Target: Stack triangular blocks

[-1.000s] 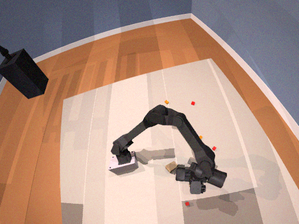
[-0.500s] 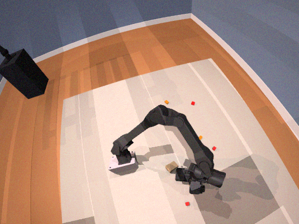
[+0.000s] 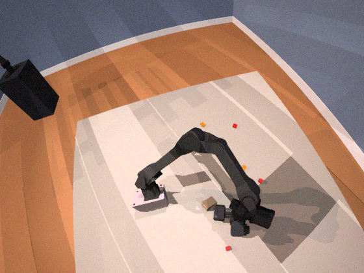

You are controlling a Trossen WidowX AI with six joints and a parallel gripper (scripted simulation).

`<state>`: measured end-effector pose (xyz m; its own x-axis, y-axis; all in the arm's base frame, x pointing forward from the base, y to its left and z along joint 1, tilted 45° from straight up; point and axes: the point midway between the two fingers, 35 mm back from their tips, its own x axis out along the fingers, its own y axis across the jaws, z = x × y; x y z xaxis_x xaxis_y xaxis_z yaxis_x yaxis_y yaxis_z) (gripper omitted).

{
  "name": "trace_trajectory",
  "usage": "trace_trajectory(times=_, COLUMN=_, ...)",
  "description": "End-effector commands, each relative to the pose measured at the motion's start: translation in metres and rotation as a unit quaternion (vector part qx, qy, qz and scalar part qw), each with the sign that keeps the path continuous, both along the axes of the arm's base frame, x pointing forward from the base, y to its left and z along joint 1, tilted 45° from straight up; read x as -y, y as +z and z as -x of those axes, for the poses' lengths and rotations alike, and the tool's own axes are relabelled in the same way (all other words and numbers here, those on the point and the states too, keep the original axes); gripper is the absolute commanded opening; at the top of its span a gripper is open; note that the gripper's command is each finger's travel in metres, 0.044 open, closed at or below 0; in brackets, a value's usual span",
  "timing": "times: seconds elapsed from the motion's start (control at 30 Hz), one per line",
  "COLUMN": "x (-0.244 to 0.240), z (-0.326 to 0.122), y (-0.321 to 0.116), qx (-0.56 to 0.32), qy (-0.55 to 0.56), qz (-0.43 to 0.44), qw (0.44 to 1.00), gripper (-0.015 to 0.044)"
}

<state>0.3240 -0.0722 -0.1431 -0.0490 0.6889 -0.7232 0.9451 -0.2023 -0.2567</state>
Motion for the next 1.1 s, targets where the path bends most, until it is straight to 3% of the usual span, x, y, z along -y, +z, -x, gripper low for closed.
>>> trace_trajectory(times=0.0, x=0.0, z=0.0, y=0.0, qx=0.0, qy=0.0, qz=0.0, qw=1.0, gripper=0.044)
trace_trajectory(times=0.2, x=0.04, z=-0.003, y=0.041, qx=0.0, qy=0.0, qz=0.001, qw=1.0, gripper=0.044)
trace_trajectory(times=0.57, x=0.039, z=-0.005, y=0.04, qx=-0.002, qy=-0.001, qz=0.007, qw=1.0, gripper=0.044)
trace_trajectory(times=0.77, x=0.0, z=-0.018, y=0.067, qx=-0.089, qy=0.088, qz=0.208, qw=0.97, gripper=0.044)
trace_trajectory(times=0.9, x=-0.025, z=-0.03, y=0.095, qx=-0.091, qy=0.112, qz=0.358, qw=0.922, gripper=0.044)
trace_trajectory(times=1.07, x=-0.031, z=-0.034, y=0.103, qx=-0.085, qy=0.113, qz=0.392, qw=0.909, gripper=0.044)
